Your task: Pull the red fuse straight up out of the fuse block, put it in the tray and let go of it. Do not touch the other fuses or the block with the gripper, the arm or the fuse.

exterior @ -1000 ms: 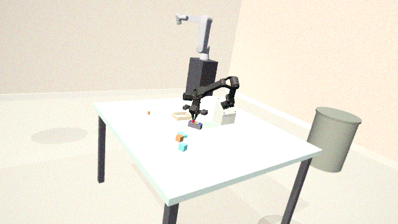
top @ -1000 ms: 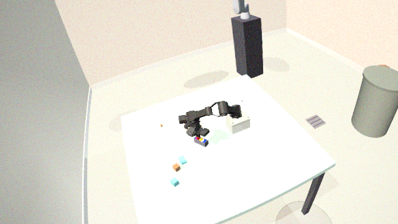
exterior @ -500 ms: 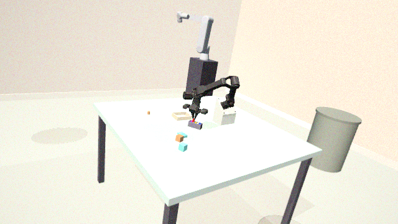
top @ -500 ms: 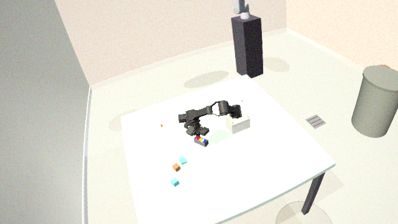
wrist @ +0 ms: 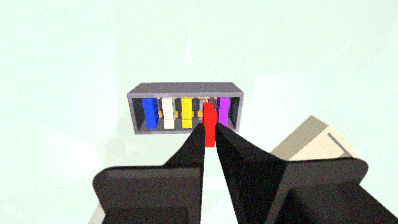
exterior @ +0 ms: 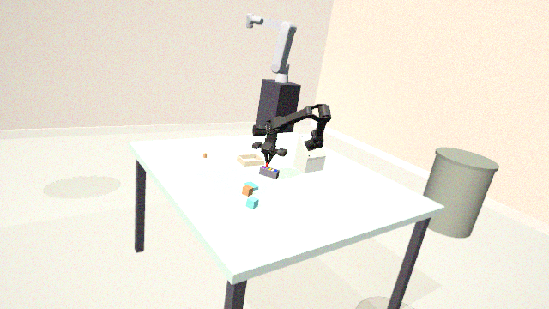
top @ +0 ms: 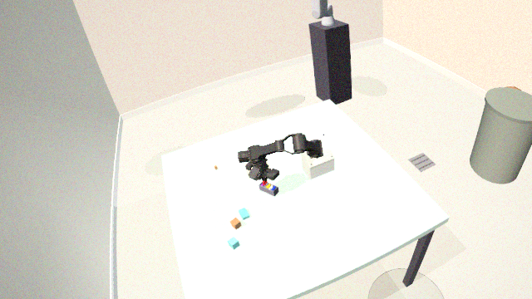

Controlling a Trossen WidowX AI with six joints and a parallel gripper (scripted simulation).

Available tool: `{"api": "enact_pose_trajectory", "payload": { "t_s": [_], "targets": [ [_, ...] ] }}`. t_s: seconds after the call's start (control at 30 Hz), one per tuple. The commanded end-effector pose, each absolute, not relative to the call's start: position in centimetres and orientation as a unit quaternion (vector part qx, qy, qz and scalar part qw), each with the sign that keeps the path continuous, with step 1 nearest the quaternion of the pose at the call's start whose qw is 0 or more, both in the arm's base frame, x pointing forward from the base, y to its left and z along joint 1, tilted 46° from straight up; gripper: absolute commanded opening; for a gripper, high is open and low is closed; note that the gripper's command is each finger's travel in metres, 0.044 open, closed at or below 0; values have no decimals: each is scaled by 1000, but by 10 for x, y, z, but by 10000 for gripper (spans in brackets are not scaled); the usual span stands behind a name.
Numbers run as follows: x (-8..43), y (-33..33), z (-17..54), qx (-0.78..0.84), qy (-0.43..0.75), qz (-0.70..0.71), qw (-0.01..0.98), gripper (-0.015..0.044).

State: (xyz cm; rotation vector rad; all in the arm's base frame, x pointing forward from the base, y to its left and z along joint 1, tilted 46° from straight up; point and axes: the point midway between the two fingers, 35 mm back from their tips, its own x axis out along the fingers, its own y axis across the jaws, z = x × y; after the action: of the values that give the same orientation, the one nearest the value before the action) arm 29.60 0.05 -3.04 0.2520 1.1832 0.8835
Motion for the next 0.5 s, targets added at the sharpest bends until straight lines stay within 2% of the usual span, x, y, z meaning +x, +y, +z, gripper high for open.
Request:
{"api": "enact_pose_trajectory", "payload": {
  "t_s": [0.0, 0.47],
  "targets": [
    [296, -1, -29, 111, 538, 402, 733, 0],
    [295, -9, -22, 111, 538, 402, 733, 0]
  ]
}}
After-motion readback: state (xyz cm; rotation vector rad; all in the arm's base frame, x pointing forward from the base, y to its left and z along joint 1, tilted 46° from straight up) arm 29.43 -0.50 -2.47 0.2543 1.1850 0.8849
